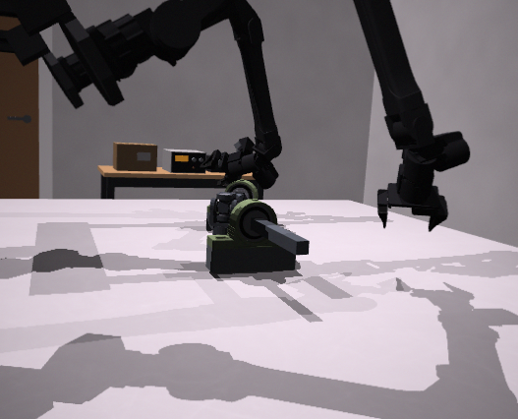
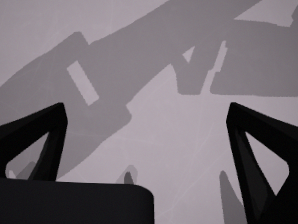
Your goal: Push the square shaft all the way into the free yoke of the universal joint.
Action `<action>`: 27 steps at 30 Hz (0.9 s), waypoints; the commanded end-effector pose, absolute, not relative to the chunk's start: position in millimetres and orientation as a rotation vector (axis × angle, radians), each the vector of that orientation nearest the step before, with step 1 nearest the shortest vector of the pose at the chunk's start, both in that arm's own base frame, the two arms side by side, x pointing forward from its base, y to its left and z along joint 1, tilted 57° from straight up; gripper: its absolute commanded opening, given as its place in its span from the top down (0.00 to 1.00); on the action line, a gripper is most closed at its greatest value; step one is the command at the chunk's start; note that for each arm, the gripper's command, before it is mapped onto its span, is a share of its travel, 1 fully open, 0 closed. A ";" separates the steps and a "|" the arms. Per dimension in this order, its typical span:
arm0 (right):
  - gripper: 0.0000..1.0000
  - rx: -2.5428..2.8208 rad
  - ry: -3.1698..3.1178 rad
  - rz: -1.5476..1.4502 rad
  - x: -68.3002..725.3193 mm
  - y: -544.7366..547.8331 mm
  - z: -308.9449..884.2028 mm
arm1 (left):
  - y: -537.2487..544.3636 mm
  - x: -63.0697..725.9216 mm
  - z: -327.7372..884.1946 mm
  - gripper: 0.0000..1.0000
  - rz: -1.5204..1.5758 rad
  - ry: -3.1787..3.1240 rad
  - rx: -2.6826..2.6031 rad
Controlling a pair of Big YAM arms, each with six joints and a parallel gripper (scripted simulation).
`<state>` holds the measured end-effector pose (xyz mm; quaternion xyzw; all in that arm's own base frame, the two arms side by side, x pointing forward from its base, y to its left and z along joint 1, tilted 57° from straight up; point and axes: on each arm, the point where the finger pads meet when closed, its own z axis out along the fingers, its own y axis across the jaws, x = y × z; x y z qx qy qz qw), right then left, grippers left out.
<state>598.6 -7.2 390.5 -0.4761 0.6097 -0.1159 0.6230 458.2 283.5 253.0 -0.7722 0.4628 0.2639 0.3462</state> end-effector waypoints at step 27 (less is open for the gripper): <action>0.53 -1.360 1.522 -0.825 475.2 -108.7 246.0 | -58.6 601.3 334.6 0.25 0.348 2.074 -0.814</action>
